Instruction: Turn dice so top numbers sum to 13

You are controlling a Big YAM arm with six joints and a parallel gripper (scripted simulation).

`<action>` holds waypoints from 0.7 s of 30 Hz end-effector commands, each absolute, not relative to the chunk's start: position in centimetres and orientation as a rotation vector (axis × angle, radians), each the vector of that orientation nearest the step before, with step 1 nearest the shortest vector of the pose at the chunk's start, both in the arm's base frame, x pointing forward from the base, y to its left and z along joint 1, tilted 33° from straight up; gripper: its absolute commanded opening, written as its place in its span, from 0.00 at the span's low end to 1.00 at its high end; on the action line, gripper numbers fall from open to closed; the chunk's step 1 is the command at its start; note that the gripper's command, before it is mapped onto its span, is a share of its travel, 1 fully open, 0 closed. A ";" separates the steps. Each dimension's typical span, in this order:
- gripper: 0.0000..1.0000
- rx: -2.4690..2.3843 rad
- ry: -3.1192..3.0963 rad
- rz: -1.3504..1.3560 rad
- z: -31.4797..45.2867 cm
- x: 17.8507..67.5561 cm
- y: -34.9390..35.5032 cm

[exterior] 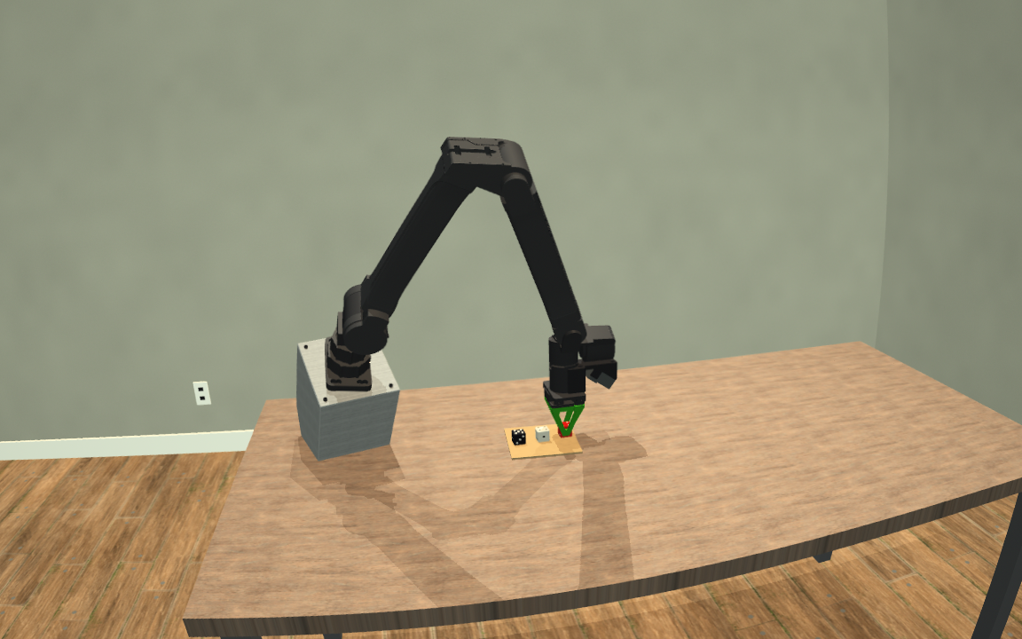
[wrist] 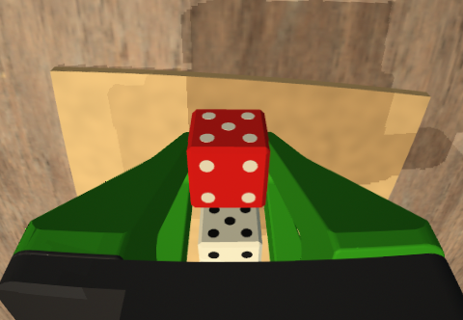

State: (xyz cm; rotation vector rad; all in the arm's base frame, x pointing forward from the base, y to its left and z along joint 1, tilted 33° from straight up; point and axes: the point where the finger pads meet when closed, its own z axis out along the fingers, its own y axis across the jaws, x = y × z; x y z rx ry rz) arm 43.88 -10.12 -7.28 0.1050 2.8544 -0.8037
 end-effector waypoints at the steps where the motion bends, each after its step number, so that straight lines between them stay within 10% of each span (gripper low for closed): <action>1: 0.20 0.100 2.860 -0.803 -7.8 43.7 -10.6; 21: 0.20 0.102 2.849 -0.801 -7.5 44.3 -10.6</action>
